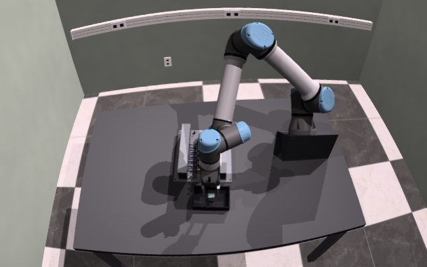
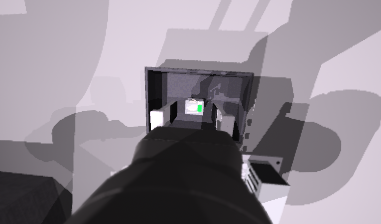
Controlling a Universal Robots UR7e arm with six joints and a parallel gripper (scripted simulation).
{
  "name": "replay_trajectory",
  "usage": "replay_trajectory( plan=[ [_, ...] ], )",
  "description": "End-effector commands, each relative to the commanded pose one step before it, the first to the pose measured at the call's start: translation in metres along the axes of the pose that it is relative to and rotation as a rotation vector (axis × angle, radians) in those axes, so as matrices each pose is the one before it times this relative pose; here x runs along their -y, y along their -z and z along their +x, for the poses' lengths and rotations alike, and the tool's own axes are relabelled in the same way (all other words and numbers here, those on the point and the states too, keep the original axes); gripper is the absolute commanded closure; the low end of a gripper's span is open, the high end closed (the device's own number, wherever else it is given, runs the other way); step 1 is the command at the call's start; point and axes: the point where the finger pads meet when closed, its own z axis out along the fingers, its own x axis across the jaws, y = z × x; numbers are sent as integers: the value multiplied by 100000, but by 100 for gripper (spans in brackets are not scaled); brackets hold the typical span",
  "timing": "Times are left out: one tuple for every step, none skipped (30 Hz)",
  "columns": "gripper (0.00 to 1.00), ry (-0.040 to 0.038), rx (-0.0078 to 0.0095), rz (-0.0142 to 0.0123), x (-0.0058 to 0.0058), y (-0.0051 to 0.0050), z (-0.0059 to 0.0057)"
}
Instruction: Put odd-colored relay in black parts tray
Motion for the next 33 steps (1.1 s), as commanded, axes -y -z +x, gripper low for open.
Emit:
replay_trajectory(
  plan=[
    [2, -43, -133, 65, 11, 1004, 41],
    [2, 0, 0, 0, 0, 421, 0],
    [2, 0, 0, 0, 0, 481, 0],
    [2, 0, 0, 0, 0, 530, -1],
    [2, 0, 0, 1, 1, 567, 1],
    [2, 0, 0, -1, -1, 591, -1],
    [2, 0, 0, 0, 0, 0, 0],
    [2, 0, 0, 0, 0, 0, 0],
    [2, 0, 0, 0, 0, 598, 0],
    [2, 0, 0, 0, 1, 591, 1],
    [2, 0, 0, -1, -1, 570, -1],
    [2, 0, 0, 0, 1, 533, 1],
    [2, 0, 0, 0, 0, 485, 0],
    [2, 0, 0, 0, 0, 425, 0],
    [2, 0, 0, 0, 0, 358, -1],
    [2, 0, 0, 0, 1, 285, 1],
    [2, 0, 0, 0, 0, 211, 0],
    [2, 0, 0, 0, -1, 141, -1],
    [2, 0, 0, 0, 0, 79, -1],
    [2, 0, 0, 0, 0, 32, 0],
    [2, 0, 0, 0, 0, 5, 0],
    [2, 0, 0, 0, 0, 0, 0],
    [2, 0, 0, 0, 0, 0, 0],
    [2, 0, 0, 0, 0, 0, 0],
    [2, 0, 0, 0, 0, 0, 0],
    [2, 0, 0, 0, 0, 0, 0],
    [2, 0, 0, 0, 0, 0, 0],
    [2, 0, 0, 0, 0, 0, 0],
    [2, 0, 0, 0, 0, 0, 0],
    [2, 0, 0, 0, 0, 0, 0],
    [2, 0, 0, 0, 0, 0, 0],
    [2, 0, 0, 0, 0, 0, 0],
    [2, 0, 0, 0, 0, 0, 0]
  ],
)
